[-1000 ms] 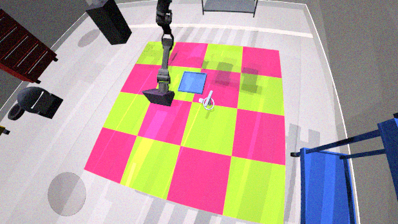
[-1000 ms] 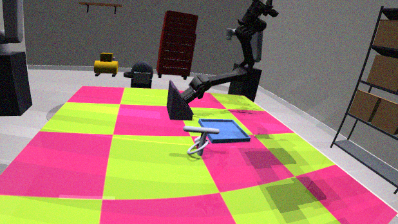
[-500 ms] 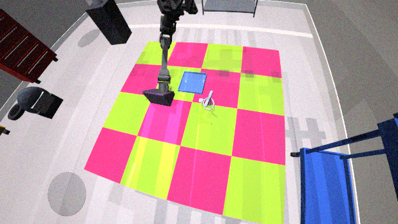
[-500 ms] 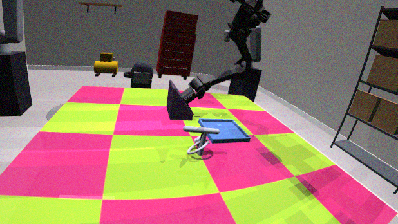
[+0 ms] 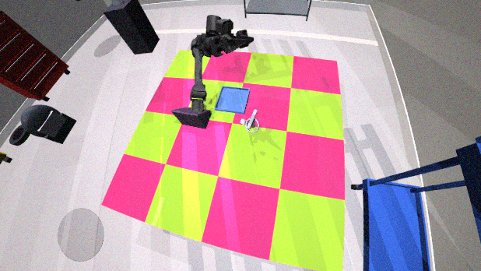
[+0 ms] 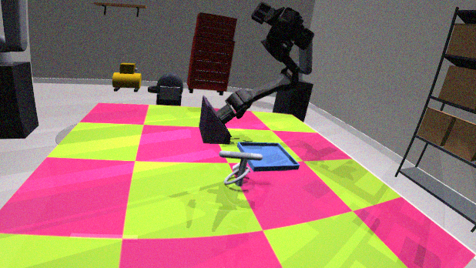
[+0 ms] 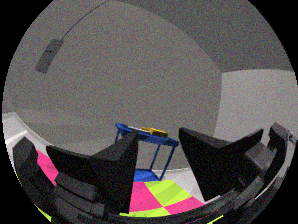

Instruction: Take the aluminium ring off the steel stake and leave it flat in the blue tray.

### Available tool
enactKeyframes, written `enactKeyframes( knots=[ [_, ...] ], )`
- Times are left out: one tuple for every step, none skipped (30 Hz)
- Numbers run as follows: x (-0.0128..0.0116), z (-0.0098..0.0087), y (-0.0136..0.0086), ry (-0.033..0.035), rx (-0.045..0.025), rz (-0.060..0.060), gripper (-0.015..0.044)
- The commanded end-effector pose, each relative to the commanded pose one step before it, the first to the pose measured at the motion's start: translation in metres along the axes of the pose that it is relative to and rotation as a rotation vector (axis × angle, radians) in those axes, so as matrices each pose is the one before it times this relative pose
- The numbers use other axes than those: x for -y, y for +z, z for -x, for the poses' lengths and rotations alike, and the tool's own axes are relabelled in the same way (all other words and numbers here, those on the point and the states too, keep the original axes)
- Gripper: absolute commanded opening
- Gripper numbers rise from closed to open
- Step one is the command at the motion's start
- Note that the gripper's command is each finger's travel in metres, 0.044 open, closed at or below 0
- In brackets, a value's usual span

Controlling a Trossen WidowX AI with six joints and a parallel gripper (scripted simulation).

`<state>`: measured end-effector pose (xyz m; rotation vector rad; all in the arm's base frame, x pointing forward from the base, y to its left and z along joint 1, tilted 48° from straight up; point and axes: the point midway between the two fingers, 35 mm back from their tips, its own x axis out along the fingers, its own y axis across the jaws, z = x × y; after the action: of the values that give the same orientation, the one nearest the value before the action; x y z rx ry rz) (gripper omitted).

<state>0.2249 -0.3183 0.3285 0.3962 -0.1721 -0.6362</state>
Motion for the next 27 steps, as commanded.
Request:
enactKeyframes(
  knots=[
    [-0.00187, -0.00505, -0.04048, 0.02340, -0.11317, -0.0316, 0.0200],
    [-0.00095, -0.00153, -0.00927, 0.00663, -0.02651, -0.0077, 0.0200],
    [-0.00095, -0.00157, -0.00925, 0.00668, -0.02653, -0.0076, 0.0200],
    [-0.00096, -0.00161, -0.00923, 0.00672, -0.02655, -0.0076, 0.0200],
    [-0.00096, -0.00165, -0.00922, 0.00676, -0.02657, -0.0075, 0.0200],
    [-0.00096, -0.00168, -0.00920, 0.00679, -0.02659, -0.0074, 0.0200],
    [-0.00098, -0.00176, -0.00941, 0.00698, -0.02727, -0.0075, 0.0200],
    [-0.00100, -0.00182, -0.00954, 0.00711, -0.02772, -0.0076, 0.0200],
    [-0.00099, -0.00186, -0.00951, 0.00712, -0.02774, -0.0075, 0.0200],
    [-0.00098, -0.00189, -0.00949, 0.00713, -0.02775, -0.0075, 0.0200],
    [-0.00097, -0.00192, -0.00947, 0.00713, -0.02777, -0.0074, 0.0200],
    [-0.00096, -0.00196, -0.00944, 0.00712, -0.02778, -0.0074, 0.0200],
    [-0.00095, -0.00199, -0.00942, 0.00711, -0.02779, -0.0073, 0.0200],
    [-0.00093, -0.00202, -0.00940, 0.00709, -0.02780, -0.0073, 0.0200],
    [-0.00092, -0.00204, -0.00937, 0.00707, -0.02781, -0.0072, 0.0200],
    [-0.00090, -0.00207, -0.00934, 0.00704, -0.02782, -0.0072, 0.0200],
    [-0.00029, -0.00187, -0.00836, 0.00348, -0.02512, -0.0058, 0.0200],
    [-0.00028, -0.00187, -0.00823, 0.00343, -0.02481, -0.0056, 0.0200],
    [-0.00041, -0.00192, -0.00821, 0.00400, -0.02484, -0.0053, 0.0200],
    [-0.00048, -0.00196, -0.00819, 0.00428, -0.02486, -0.0052, 0.0200],
    [-0.00047, -0.00197, -0.00817, 0.00427, -0.02488, -0.0051, 0.0200],
    [-0.00046, -0.00199, -0.00815, 0.00424, -0.02490, -0.0050, 0.0200],
    [-0.00045, -0.00200, -0.00812, 0.00422, -0.02491, -0.0050, 0.0200],
    [-0.00044, -0.00202, -0.00810, 0.00419, -0.02492, -0.0049, 0.0200],
    [-0.00042, -0.00203, -0.00808, 0.00416, -0.02493, -0.0049, 0.0200],
    [-0.00041, -0.00204, -0.00806, 0.00412, -0.02494, -0.0049, 0.0200],
    [-0.00146, -0.00181, -0.00722, 0.01004, -0.02332, -0.0045, 0.0200]
  ],
)
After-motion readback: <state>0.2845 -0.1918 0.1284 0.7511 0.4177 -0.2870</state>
